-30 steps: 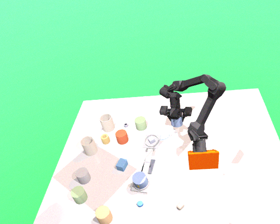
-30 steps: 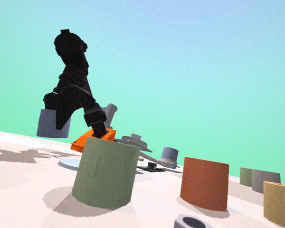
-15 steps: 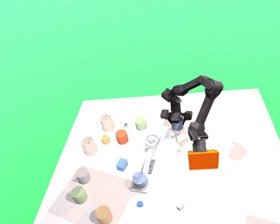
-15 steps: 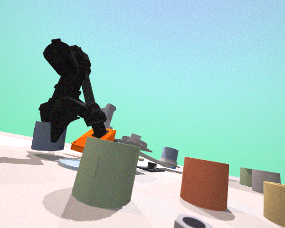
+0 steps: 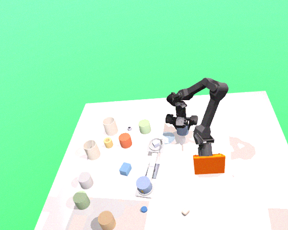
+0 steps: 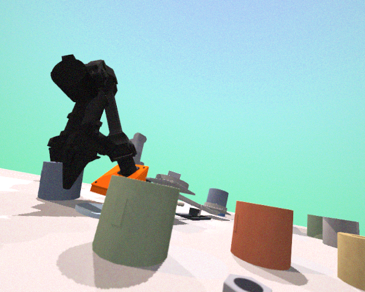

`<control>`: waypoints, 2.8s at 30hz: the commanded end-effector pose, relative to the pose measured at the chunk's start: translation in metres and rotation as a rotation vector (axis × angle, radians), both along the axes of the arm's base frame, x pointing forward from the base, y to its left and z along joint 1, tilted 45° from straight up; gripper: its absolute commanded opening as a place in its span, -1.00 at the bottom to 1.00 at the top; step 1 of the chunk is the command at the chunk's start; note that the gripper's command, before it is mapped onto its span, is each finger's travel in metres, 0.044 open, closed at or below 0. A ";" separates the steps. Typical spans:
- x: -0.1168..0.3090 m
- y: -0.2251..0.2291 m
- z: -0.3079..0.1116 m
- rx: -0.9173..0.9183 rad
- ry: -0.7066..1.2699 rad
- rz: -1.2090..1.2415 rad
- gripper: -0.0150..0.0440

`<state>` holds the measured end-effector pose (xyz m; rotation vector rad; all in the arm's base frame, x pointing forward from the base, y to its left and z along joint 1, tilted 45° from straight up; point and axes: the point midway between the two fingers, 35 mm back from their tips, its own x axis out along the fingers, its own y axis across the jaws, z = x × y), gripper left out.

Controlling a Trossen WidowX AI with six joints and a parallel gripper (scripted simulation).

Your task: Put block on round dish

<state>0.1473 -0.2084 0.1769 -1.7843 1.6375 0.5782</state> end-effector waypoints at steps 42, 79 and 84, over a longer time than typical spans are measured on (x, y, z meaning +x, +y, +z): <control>0.038 0.068 0.034 0.175 -0.412 -0.354 0.39; 0.111 0.168 -0.012 0.402 -1.102 -1.276 0.39; 0.113 0.177 -0.018 0.377 -1.203 -1.380 0.39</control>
